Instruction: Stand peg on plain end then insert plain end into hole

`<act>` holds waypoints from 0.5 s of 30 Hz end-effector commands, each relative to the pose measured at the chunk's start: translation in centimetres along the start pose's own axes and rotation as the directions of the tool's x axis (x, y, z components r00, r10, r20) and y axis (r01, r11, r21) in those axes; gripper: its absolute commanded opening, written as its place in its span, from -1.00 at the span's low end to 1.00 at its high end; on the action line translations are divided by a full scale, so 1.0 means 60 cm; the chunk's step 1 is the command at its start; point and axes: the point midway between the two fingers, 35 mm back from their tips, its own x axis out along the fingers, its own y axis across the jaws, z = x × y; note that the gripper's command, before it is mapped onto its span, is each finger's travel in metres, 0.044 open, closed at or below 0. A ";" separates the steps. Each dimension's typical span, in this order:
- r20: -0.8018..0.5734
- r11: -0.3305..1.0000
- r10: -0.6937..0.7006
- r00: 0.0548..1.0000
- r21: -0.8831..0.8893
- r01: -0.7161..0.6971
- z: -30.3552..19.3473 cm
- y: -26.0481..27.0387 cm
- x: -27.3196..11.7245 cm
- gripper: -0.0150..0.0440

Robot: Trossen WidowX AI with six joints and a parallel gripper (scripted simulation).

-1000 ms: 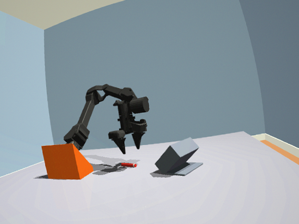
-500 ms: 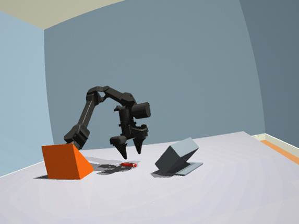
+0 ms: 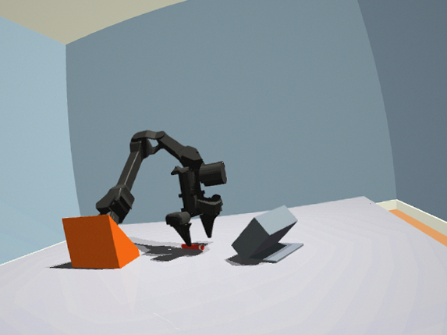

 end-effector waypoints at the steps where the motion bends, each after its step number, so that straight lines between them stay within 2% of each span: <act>1: -0.011 1.000 0.001 1.000 0.009 -0.001 -0.004 -0.003 0.016 1.00; 8: -0.012 1.000 0.004 1.000 0.009 -0.003 -0.006 -0.002 0.029 1.00; 15: -0.012 1.000 0.004 1.000 0.009 -0.003 -0.006 -0.002 0.029 0.38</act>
